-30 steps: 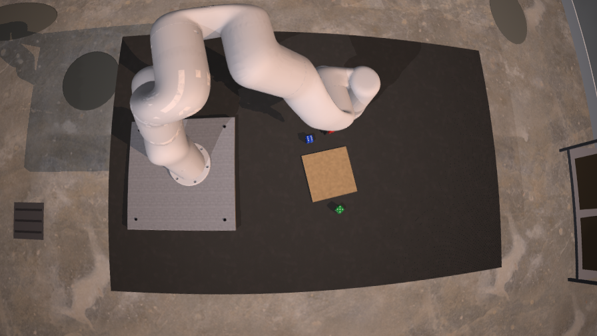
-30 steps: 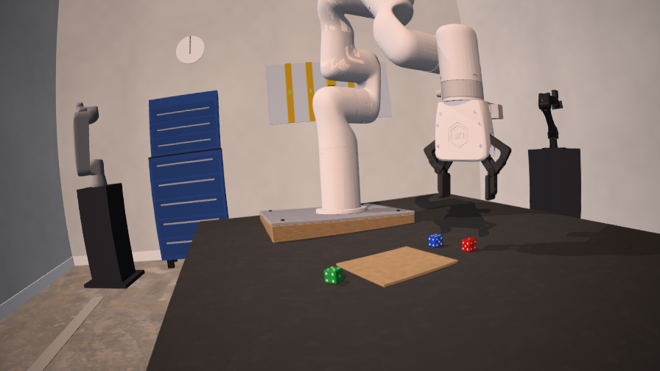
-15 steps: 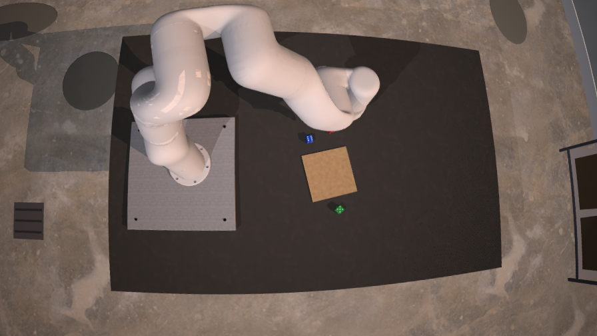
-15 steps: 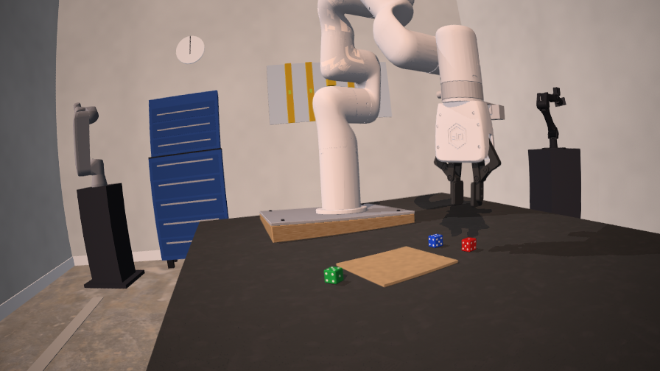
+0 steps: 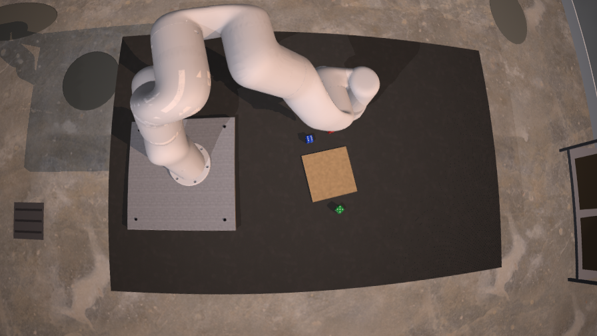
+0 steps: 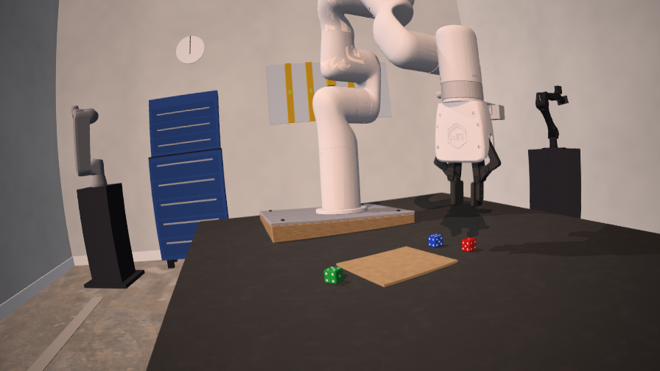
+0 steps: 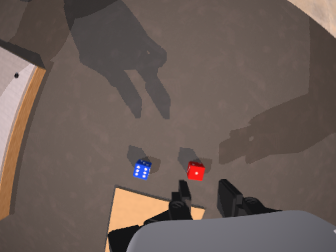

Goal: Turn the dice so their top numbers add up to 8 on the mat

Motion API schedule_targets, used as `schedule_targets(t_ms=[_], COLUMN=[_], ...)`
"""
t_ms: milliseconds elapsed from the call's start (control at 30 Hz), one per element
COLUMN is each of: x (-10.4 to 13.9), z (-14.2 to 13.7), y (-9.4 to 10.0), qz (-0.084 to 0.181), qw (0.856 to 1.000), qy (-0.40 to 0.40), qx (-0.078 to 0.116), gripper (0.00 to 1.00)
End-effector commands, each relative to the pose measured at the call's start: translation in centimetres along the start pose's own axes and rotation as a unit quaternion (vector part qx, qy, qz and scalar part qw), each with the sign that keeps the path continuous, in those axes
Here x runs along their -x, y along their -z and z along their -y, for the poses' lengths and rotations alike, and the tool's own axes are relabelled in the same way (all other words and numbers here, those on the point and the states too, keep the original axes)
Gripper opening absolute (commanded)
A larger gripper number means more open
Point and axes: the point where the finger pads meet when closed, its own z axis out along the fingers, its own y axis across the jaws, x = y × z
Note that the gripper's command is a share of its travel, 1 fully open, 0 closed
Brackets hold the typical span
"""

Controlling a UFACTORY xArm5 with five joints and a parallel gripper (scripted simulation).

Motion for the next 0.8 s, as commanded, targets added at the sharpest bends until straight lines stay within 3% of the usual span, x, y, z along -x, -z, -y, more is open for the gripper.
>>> schedule_targets(t_ms=[0,767], x=[0.03,-0.01], z=[-0.13,-0.14], y=[0.13,-0.4], qz=[0.0,0.0], qw=[1.0,1.0], qy=[0.0,0.0], qx=[0.002,0.002], gripper=[0.36,0.36])
